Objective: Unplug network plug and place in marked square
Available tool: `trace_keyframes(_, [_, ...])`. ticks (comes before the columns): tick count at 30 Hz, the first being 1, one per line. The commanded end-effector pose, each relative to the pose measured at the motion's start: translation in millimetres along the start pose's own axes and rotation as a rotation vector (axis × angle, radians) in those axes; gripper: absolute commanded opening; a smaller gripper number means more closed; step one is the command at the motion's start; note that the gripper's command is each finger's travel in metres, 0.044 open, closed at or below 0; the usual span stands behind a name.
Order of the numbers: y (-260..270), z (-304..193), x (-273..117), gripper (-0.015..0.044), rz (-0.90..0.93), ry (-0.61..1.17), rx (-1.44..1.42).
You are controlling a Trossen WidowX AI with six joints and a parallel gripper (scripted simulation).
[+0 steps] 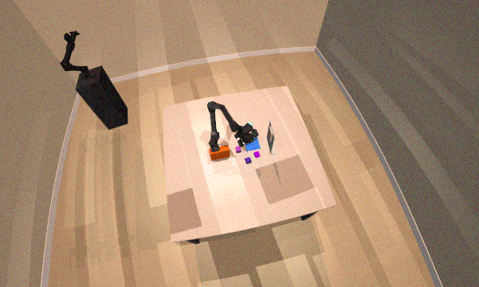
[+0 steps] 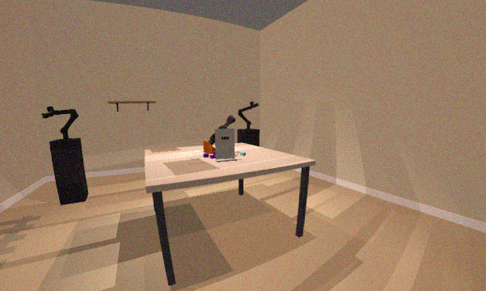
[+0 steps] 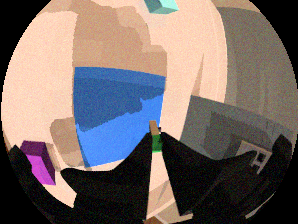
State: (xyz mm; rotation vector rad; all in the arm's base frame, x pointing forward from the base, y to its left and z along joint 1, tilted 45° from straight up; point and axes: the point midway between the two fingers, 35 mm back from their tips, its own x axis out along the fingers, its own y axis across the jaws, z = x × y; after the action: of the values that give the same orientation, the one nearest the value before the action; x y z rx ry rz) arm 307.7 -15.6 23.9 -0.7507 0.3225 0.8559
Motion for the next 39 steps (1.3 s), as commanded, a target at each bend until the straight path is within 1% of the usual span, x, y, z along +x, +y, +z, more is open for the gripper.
trace_keyframes(1, [4, -2, 4, 0.0, 0.003, 0.005, 0.008])
trace_keyframes(20, [18, 1, 21, 0.0, -0.001, 0.001, 0.01])
trace_keyframes(39, [19, 3, 26, 0.0, -0.001, 0.001, 0.01])
